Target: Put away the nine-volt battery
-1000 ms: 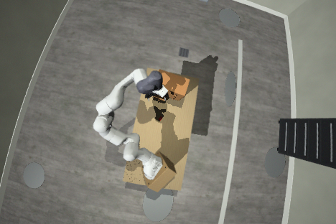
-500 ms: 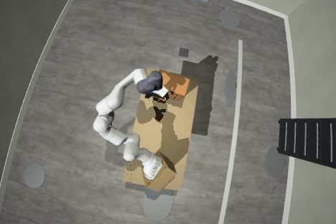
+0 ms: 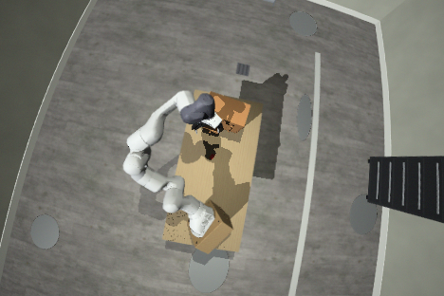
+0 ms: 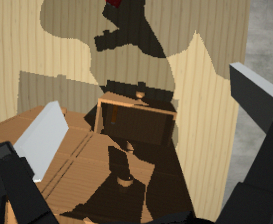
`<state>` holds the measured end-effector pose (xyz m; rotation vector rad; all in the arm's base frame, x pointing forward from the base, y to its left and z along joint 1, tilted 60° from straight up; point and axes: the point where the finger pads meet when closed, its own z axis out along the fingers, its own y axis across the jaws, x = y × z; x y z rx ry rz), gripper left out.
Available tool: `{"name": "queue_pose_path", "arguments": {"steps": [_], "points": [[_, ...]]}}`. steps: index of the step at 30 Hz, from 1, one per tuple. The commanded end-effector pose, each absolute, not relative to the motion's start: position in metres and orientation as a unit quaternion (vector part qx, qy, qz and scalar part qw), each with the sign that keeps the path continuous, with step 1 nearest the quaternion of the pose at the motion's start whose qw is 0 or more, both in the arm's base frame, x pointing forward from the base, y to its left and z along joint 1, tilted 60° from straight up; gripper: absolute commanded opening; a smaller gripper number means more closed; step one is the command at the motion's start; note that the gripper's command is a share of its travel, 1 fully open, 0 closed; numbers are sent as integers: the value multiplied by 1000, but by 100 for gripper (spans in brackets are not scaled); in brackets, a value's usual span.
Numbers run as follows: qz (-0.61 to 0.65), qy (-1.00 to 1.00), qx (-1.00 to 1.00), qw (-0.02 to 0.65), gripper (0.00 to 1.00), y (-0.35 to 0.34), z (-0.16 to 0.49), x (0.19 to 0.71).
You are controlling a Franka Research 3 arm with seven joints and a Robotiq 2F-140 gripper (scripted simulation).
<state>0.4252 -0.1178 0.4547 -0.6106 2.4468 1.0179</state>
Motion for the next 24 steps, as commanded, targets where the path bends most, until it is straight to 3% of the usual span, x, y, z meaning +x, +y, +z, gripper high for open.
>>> {"name": "queue_pose_path", "arguments": {"steps": [1, 24], "points": [[363, 880, -223, 210, 100, -119, 454, 426], [372, 881, -201, 213, 100, -124, 455, 413]]}}
